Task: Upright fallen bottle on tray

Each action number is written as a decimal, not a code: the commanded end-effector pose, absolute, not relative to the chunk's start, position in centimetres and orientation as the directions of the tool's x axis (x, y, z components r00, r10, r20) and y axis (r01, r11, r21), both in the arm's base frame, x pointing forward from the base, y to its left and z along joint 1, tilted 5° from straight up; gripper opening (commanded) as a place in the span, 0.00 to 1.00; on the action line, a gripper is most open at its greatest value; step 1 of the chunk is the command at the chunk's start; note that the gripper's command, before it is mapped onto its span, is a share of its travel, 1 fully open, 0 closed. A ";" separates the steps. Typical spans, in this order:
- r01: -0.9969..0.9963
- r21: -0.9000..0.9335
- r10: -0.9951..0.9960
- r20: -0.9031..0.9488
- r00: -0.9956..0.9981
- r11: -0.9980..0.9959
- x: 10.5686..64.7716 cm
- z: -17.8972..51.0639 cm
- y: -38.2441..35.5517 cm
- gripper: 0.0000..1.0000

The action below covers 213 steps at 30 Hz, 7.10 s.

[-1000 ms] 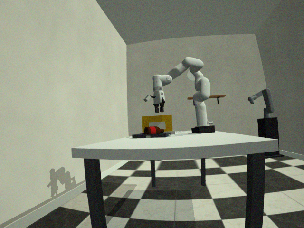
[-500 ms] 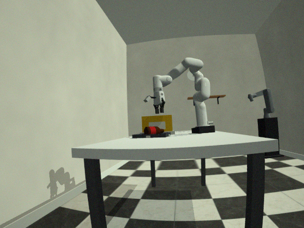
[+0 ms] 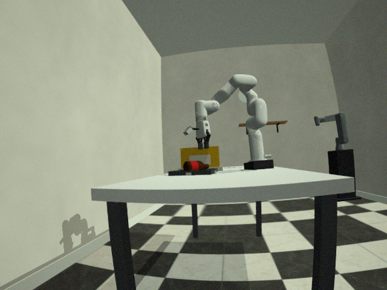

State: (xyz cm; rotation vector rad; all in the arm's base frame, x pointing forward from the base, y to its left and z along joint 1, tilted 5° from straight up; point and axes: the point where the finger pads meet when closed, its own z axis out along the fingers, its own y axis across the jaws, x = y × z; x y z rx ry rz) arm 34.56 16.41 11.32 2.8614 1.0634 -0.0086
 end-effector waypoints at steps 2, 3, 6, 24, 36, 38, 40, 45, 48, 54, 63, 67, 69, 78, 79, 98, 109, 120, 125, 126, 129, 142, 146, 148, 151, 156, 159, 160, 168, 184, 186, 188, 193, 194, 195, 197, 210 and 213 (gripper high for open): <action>0.652 0.083 0.652 -0.032 0.758 -0.754 34.8 9.6 16.3 0.65; 0.652 0.083 0.652 -0.032 0.758 -0.754 34.8 9.2 16.3 0.65; 0.652 0.083 0.652 -0.032 0.758 -0.754 34.8 8.8 16.3 0.65; 0.652 0.083 0.652 -0.032 0.758 -0.754 34.9 4.3 15.9 0.65; 0.652 0.083 0.652 -0.032 0.758 -0.754 34.9 3.5 15.8 0.65; 0.652 0.083 0.652 -0.032 0.758 -0.754 34.9 3.5 15.8 0.65; 0.652 0.083 0.652 -0.032 0.758 -0.754 34.9 3.5 15.8 0.65; 0.652 0.083 0.652 -0.032 0.758 -0.754 34.9 3.5 15.8 0.65; 0.652 0.083 0.652 -0.032 0.758 -0.754 34.9 3.5 15.8 0.65; 0.652 0.083 0.652 -0.032 0.758 -0.754 35.0 3.5 15.8 0.65; 0.652 0.083 0.652 -0.032 0.758 -0.754 35.1 3.5 15.9 0.65; 0.652 0.083 0.652 -0.032 0.758 -0.754 35.1 3.5 15.9 0.65; 0.652 0.083 0.652 -0.032 0.758 -0.754 35.1 3.5 15.9 0.65; 0.652 0.083 0.652 -0.032 0.758 -0.754 35.1 3.5 15.9 0.65; 0.652 0.083 0.652 -0.032 0.758 -0.754 35.1 3.5 15.9 0.65; 0.652 0.083 0.652 -0.032 0.758 -0.754 35.1 2.9 15.8 0.65; 0.652 0.083 0.652 -0.032 0.758 -0.754 35.1 1.9 15.7 0.65; 0.652 0.083 0.652 -0.032 0.758 -0.754 35.2 0.6 15.6 0.65; 0.652 0.083 0.652 -0.032 0.758 -0.754 35.2 0.2 15.6 0.65; 0.652 0.083 0.652 -0.032 0.758 -0.754 35.2 0.1 15.6 0.65; 0.652 0.083 0.652 -0.032 0.758 -0.754 35.2 -0.1 15.6 0.65; 0.652 0.083 0.652 -0.032 0.758 -0.754 35.2 -0.6 15.5 0.65; 0.652 0.083 0.652 -0.032 0.758 -0.754 35.2 -0.6 15.5 0.65; 0.652 0.083 0.652 -0.032 0.758 -0.754 35.2 -0.6 15.5 0.65; 0.652 0.083 0.652 -0.032 0.758 -0.754 35.2 -0.6 15.5 0.65; 0.652 0.083 0.652 -0.032 0.758 -0.754 35.2 -0.6 15.5 0.65; 0.652 0.083 0.652 -0.032 0.758 -0.754 35.2 -0.6 15.5 0.00; 0.652 0.083 0.652 -0.032 0.758 -0.754 35.2 -0.6 15.5 0.00; 0.652 0.083 0.652 -0.032 0.758 -0.754 35.2 -0.6 15.5 0.00; 0.652 0.083 0.652 -0.032 0.758 -0.754 35.2 -0.6 15.5 0.00; 0.652 0.083 0.652 -0.032 0.758 -0.754 35.2 -0.6 15.5 0.00; 0.652 0.083 0.652 -0.032 0.758 -0.754 35.2 -0.6 15.5 0.00; 0.652 0.083 0.652 -0.032 0.758 -0.754 35.2 -0.6 15.5 0.00; 0.652 0.083 0.652 -0.032 0.758 -0.754 35.2 -0.6 15.5 0.00; 0.652 0.083 0.652 -0.032 0.758 -0.754 35.2 -0.6 15.5 0.00; 0.652 0.083 0.652 -0.032 0.758 -0.754 35.2 -0.6 15.5 0.00; 0.652 0.083 0.652 -0.032 0.758 -0.754 35.2 -0.6 15.5 0.00; 0.652 0.083 0.652 -0.032 0.758 -0.754 35.2 -0.6 15.5 0.00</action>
